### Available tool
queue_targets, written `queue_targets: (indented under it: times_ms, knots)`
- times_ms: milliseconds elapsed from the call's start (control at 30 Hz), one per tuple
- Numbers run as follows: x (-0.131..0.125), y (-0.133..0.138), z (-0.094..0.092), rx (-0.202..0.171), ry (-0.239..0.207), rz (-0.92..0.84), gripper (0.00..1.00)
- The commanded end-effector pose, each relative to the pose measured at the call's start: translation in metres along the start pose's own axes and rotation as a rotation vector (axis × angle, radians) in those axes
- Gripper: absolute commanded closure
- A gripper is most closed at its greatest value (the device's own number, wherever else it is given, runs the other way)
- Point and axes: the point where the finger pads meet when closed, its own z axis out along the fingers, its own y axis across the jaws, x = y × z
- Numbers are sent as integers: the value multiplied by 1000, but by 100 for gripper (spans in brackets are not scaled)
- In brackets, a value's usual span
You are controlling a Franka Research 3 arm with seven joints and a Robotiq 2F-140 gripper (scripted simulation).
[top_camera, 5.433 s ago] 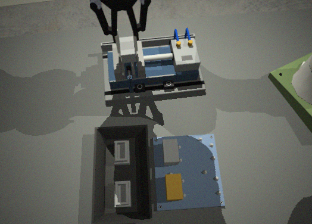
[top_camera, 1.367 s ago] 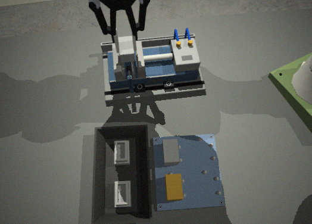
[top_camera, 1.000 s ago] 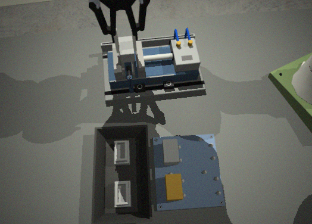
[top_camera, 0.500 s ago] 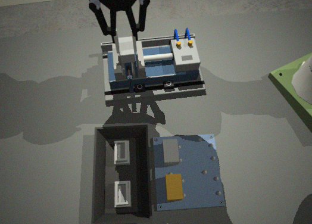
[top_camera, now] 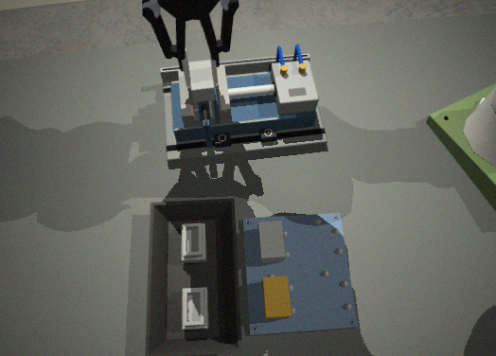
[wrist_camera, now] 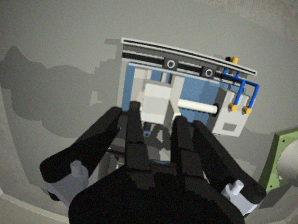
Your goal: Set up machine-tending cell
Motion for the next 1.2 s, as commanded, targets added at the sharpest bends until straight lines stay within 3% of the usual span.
queue_targets:
  times_ms: [0, 1167]
  knots:
    - [1, -2, 1, 8, -2, -3, 100]
    - [0, -1, 11, 8, -2, -3, 100]
